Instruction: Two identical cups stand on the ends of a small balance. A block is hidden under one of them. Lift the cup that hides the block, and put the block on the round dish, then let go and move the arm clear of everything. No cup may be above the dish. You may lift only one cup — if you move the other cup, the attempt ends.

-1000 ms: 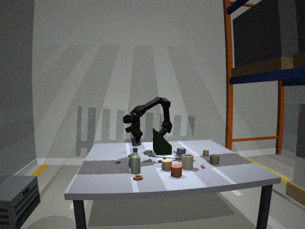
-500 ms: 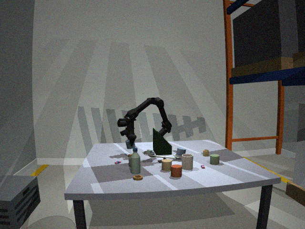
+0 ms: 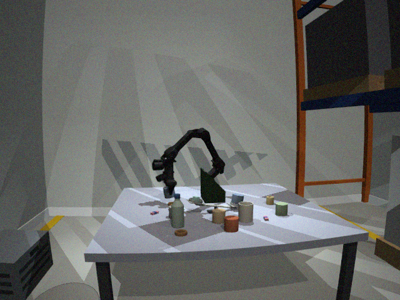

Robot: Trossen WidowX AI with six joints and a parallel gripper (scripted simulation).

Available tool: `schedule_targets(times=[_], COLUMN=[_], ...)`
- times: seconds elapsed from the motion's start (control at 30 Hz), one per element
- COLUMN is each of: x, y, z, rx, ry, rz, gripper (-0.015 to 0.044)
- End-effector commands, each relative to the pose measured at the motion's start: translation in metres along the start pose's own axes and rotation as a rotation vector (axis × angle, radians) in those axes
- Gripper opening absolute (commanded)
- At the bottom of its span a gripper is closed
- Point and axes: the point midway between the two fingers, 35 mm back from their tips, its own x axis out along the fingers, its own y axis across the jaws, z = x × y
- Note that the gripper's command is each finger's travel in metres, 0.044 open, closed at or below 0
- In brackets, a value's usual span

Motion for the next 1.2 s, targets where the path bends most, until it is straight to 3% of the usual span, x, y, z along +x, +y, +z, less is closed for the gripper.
schedule_targets(times=[0.0, 0.17, 1.17], x=[0.017, 0.037, 0.061], y=[-0.002, -0.003, -0.002], z=[-0.001, -0.002, -0.002], rx=[-0.002, -0.002, -0.003], ry=[0.006, 0.007, 0.007], rz=[-0.002, -0.002, -0.002], gripper=[0.0, 0.0, 0.0])
